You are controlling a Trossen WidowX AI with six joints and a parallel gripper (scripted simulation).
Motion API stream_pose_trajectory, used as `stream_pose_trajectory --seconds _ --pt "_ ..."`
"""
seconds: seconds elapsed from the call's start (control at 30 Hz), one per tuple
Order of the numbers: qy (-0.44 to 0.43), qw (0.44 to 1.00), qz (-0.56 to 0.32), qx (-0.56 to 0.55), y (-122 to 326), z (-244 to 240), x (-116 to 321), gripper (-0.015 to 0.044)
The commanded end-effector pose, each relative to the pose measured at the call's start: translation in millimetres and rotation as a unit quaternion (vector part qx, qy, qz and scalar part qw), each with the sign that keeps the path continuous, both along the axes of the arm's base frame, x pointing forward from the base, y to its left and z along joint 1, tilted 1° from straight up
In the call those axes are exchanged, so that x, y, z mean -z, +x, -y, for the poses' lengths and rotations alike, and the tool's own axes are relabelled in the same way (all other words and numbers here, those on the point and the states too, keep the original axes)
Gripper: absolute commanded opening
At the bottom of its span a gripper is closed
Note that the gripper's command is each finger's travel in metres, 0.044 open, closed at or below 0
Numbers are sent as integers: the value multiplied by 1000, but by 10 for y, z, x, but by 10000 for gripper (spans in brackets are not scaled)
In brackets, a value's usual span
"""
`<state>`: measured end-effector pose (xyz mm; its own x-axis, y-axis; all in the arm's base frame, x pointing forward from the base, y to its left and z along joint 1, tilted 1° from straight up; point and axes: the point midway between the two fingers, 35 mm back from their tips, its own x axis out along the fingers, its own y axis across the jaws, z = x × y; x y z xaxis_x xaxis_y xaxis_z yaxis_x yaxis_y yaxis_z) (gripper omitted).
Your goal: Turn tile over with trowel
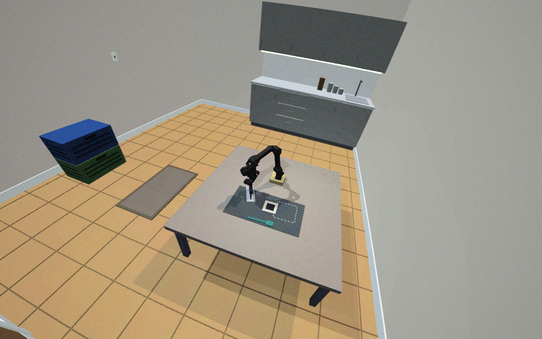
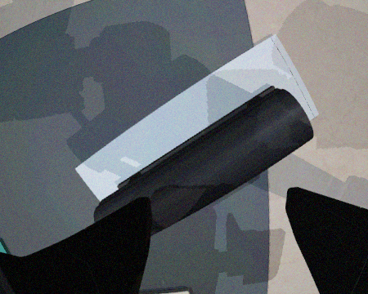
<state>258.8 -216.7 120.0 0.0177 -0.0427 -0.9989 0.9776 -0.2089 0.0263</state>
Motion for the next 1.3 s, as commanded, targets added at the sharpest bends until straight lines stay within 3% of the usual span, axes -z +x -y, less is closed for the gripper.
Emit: stream_pose_trajectory --seconds 0.0,0.63,1.27 --pt "1 998 -2 -66 7 -7 0 270" --pt "-5 922 -15 -386 29 -5 1 270" --pt "-11 747 -26 -664 51 -3 2 270"
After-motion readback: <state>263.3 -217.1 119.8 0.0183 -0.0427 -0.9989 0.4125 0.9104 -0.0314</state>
